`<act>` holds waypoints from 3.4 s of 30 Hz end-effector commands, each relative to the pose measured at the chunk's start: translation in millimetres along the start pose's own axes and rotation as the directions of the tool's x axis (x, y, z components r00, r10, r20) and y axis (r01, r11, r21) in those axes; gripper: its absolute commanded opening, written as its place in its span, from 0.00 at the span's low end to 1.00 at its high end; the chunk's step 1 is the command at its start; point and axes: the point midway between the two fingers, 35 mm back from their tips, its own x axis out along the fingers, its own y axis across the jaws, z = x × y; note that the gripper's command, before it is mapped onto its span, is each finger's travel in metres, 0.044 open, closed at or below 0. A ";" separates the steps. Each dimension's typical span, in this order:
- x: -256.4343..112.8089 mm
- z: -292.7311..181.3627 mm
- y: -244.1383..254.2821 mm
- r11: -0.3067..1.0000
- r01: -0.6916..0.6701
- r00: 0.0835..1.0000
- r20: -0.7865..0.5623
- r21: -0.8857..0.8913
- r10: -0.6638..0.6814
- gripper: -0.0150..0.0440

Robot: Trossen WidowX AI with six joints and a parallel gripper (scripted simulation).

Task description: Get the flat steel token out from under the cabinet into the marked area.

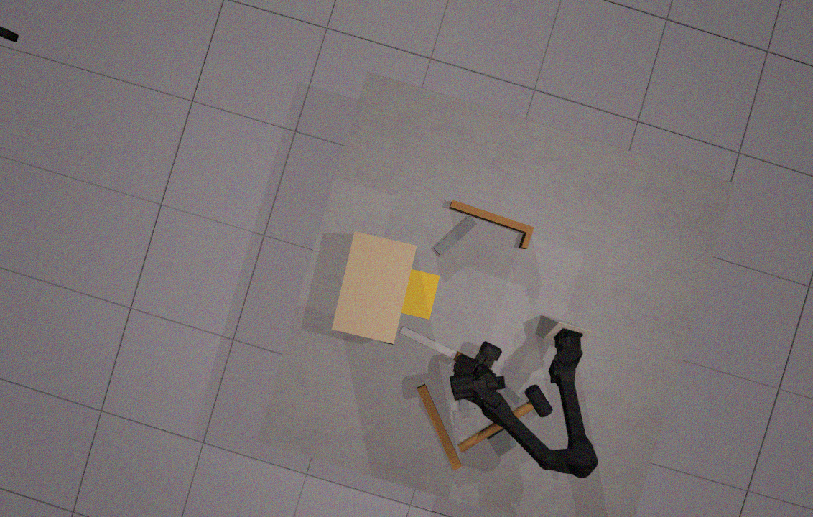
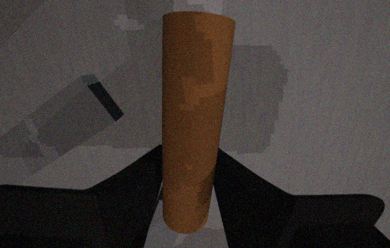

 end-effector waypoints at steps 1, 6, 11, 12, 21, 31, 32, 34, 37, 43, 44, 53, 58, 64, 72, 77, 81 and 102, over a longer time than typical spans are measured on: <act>-0.4 0.7 -4.5 1.000 0.003 1.000 0.001 -0.011 -0.003 0.25; -1.1 1.0 -9.6 1.000 0.005 1.000 0.000 -0.027 -0.005 0.25; -1.7 1.3 -15.3 0.999 0.006 1.000 0.000 -0.041 -0.006 0.25; -1.8 1.4 -16.5 0.999 0.006 1.000 0.000 -0.044 -0.006 0.25; -2.5 2.2 -28.3 0.998 0.007 1.000 -0.001 -0.060 -0.007 0.25; -2.9 3.4 -41.4 0.998 0.008 1.000 -0.001 -0.069 -0.008 0.25; -2.9 3.5 -42.7 0.998 0.008 1.000 -0.001 -0.070 -0.008 0.25; -3.0 3.8 -45.3 0.997 0.008 1.000 -0.002 -0.071 -0.008 0.25; -3.0 4.2 -49.1 0.997 0.008 1.000 -0.002 -0.072 -0.009 0.25; -3.2 4.8 -56.7 0.997 0.008 1.000 -0.002 -0.075 -0.008 0.25; -3.3 4.8 -58.0 0.997 0.008 1.000 -0.002 -0.076 -0.008 0.25; -1.5 2.2 -57.7 0.997 0.012 1.000 -0.013 -0.076 -0.013 0.48; -1.3 2.0 -57.5 0.997 0.012 1.000 -0.014 -0.077 -0.013 0.59; -1.2 2.3 -57.5 0.997 0.008 1.000 -0.002 -0.078 -0.008 0.71; -1.3 3.3 -57.5 0.996 0.008 1.000 -0.002 -0.085 -0.008 0.71; 0.5 0.4 -57.9 0.997 0.008 1.000 -0.002 -0.080 -0.008 0.71; 0.9 2.1 -57.6 0.997 0.008 1.000 -0.003 -0.083 -0.008 0.67; 0.8 3.8 -57.4 0.996 0.008 1.000 -0.003 -0.083 -0.008 0.25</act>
